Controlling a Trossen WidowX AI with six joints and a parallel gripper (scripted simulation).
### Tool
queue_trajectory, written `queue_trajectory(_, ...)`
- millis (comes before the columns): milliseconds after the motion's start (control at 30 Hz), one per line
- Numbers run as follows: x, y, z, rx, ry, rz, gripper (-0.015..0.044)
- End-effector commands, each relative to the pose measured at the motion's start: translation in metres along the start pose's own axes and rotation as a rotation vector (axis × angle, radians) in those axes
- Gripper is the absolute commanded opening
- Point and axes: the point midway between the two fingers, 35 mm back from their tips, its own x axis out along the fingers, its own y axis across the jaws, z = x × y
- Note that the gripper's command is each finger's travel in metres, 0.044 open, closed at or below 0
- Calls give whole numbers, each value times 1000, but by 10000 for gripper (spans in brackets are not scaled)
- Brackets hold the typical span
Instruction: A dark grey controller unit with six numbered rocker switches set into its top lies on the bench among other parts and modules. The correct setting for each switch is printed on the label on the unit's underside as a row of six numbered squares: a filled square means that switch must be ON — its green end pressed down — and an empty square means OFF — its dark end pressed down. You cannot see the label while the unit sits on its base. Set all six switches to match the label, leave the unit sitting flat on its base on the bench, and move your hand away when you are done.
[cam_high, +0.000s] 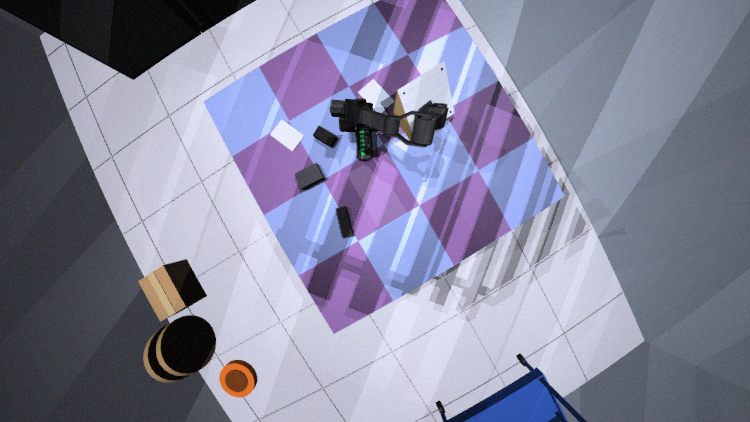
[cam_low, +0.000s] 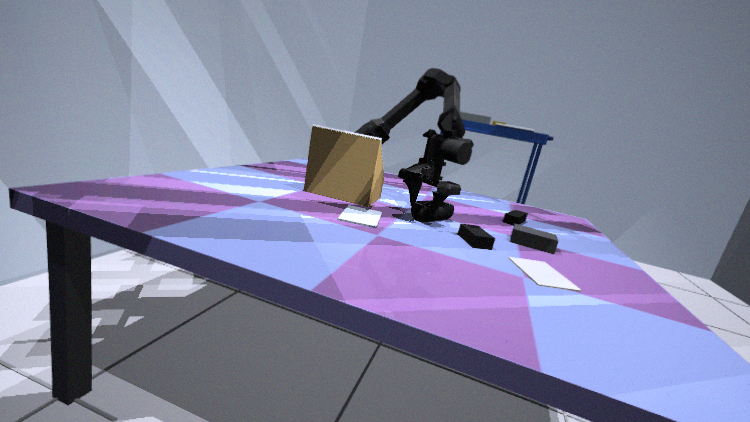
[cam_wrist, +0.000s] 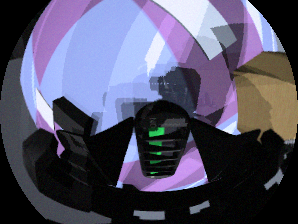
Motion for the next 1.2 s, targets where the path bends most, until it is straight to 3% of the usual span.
queue_trajectory(0, -2, 10, 1, -11, -6, 16, 0)
queue_trajectory(167, -2, 13, 1, -11, -6, 16, 0)
queue_trajectory(600, -1, 6, 1, -1, 0, 2, 341)
queue_trajectory(733, -31, 7, 1, -5, -4, 14, 440)
queue_trajectory(833, -50, 5, 1, -10, -8, 16, 440)
queue_trajectory(1133, -51, 5, 1, -11, -8, 16, 440)
queue_trajectory(1167, -50, 4, -1, -11, -8, 16, 414)
